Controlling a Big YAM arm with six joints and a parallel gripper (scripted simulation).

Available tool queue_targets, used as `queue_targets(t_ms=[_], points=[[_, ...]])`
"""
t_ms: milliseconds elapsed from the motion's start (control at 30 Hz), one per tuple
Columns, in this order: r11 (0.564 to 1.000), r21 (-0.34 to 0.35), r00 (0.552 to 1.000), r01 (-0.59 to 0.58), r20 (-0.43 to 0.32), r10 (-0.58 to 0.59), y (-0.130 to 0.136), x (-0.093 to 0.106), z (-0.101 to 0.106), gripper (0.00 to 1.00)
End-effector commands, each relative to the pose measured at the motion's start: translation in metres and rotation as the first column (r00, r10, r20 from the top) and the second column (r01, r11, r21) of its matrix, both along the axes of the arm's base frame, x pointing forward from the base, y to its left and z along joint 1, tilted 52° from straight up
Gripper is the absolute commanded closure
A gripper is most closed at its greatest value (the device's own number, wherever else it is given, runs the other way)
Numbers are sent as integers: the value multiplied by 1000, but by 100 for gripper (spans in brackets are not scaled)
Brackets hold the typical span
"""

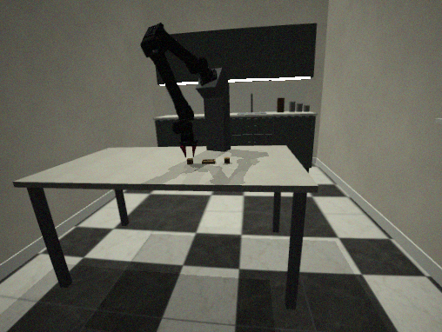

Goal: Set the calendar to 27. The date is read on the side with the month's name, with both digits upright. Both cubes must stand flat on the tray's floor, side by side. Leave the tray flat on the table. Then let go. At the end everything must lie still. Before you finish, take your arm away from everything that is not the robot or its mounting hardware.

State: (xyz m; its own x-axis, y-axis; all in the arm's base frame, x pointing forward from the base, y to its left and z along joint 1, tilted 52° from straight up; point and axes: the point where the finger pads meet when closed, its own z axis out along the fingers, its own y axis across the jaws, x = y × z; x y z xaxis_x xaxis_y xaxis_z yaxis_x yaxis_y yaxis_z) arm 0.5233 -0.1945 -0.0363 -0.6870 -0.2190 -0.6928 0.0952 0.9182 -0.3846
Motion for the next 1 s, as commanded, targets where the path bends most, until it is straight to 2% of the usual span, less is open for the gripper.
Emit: queue_targets(t_ms=[0, 167, 667, 767, 900, 967], points=[[1000, -1, 1000, -2, -14, 2, -3, -5, -10, 54], [1000, -4, 1000, -2, -6, 2, -5, 0, -9, 54], [1000, -3, 1000, -1, -8, 1, -13, 17, -24, 54], [1000, 2, 1000, -6, -20, 6, -9, 12, -29, 54], [1000, -3, 1000, -5, -7, 5, -12, 19, -26, 54], [1000, 2, 1000, -5, -20, 5, -10, 13, -30, 54]])
